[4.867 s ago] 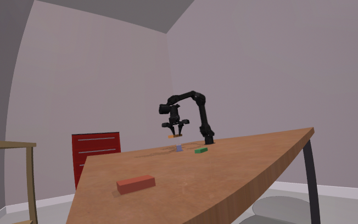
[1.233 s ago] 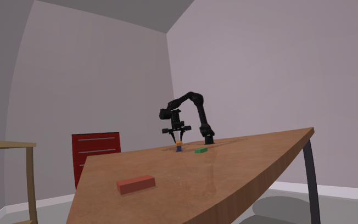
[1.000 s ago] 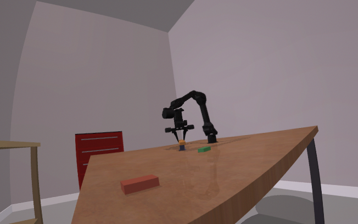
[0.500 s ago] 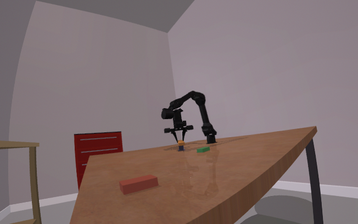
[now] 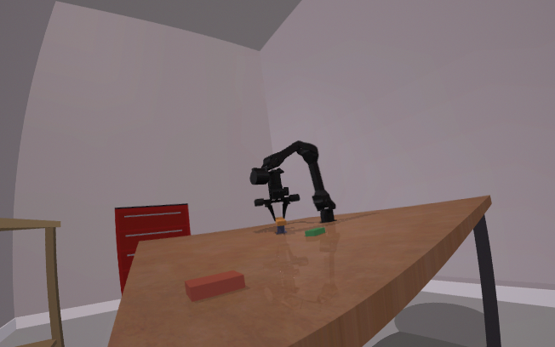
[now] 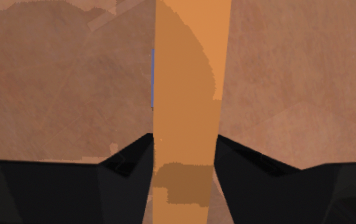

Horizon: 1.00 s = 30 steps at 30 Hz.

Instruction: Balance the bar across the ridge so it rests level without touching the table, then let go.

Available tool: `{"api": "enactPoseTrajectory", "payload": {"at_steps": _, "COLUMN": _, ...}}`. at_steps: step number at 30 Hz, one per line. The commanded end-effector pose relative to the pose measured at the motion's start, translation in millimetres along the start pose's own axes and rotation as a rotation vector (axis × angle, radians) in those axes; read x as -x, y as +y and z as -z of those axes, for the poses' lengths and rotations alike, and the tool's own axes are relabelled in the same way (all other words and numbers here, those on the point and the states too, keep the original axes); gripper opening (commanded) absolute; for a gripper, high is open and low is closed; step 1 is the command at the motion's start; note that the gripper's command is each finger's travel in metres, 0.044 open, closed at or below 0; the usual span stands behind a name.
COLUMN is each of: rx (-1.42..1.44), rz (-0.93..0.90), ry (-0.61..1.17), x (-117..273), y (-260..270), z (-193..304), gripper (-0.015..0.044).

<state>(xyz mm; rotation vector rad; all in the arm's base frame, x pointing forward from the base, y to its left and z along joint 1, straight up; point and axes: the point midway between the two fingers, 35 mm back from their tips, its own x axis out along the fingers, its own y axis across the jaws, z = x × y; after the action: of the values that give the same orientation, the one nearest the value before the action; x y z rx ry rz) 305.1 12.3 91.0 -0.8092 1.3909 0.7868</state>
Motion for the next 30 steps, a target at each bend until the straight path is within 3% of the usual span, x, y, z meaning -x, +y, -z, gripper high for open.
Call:
{"api": "enactPoseTrajectory", "payload": {"at_steps": 1, "rx": 0.005, "rz": 0.0, "ry": 0.0, "x": -1.0, "y": 0.0, "z": 0.0, "gripper": 0.0}}
{"api": "enactPoseTrajectory", "payload": {"at_steps": 30, "rx": 0.005, "rz": 0.0, "ry": 0.0, "x": -3.5, "y": 0.2, "z": 0.3, "gripper": 0.0}}
